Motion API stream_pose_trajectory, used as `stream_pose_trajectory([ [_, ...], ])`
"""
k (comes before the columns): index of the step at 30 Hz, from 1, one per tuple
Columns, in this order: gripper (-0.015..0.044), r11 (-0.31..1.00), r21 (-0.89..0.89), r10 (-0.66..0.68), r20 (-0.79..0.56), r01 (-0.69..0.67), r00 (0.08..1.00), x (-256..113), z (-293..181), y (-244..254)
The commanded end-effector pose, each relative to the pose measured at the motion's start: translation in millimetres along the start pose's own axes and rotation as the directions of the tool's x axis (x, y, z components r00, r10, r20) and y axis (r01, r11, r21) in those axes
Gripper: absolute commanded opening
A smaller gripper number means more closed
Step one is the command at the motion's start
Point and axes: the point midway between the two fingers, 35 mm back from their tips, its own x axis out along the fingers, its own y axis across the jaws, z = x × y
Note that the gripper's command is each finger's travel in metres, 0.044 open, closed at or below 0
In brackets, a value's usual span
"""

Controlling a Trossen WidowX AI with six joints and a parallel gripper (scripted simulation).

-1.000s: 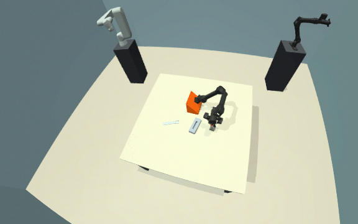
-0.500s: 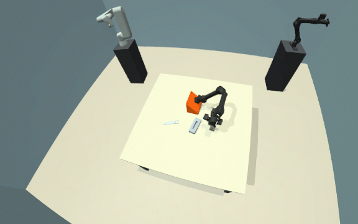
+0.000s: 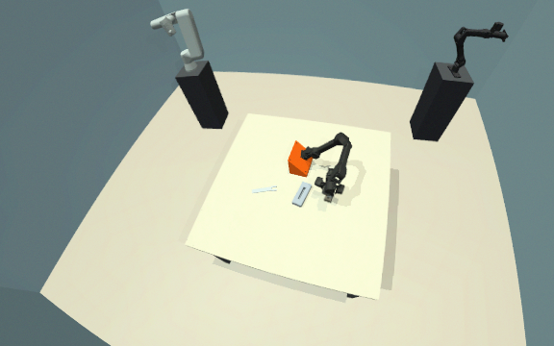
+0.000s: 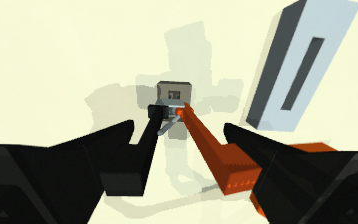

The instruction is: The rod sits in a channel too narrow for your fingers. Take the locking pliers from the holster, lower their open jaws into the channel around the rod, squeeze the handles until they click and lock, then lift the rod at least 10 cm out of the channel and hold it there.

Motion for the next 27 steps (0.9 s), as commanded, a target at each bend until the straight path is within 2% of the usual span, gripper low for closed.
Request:
stream_pose_trajectory([
  [1,0.0429,1.000,0.001,-0.003,0.003,0.003,1.000,0.5,0.0,-0.6],
  [27,0.0395,1.000,0.001,-0.003,0.003,0.003,1.000,0.5,0.0,-0.6],
])
